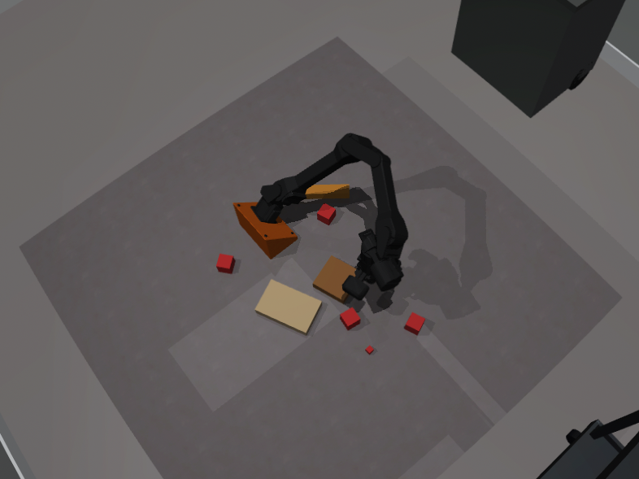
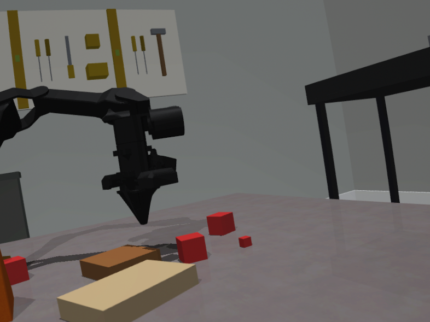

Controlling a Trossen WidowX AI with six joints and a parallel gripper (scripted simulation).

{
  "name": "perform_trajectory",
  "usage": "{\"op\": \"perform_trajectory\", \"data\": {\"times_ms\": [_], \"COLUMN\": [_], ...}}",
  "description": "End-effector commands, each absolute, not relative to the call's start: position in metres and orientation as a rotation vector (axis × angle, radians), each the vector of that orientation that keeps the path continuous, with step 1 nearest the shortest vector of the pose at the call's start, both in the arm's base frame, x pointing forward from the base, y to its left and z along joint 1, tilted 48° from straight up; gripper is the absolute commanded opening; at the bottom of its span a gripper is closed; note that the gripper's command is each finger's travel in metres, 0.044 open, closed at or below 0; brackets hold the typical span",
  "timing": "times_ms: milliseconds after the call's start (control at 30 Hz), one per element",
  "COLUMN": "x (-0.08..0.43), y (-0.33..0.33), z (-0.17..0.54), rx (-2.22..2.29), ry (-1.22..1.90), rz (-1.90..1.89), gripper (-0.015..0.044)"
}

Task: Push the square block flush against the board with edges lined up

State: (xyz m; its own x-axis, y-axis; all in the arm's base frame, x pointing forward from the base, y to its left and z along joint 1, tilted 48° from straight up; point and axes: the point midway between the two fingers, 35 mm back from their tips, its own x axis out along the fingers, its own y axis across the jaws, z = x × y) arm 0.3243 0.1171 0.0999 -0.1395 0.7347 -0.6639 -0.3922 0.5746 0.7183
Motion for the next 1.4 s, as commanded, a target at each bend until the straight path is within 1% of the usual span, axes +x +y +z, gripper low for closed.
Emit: {"op": "perform_trajectory", "data": {"times_ms": [0, 100, 267, 1367], "x": [0.319, 0.319, 0.310, 0.287], "y": [0.115, 0.118, 0.156, 0.143], "z": [0.101, 0.099, 0.065, 0.058], "rx": [0.274, 0.274, 0.273, 0.272], "ry": [1.366, 1.365, 1.361, 1.363], "rz": [1.034, 1.034, 1.040, 1.038], "gripper": [0.0000, 0.0000, 0.0000, 0.0000]}}
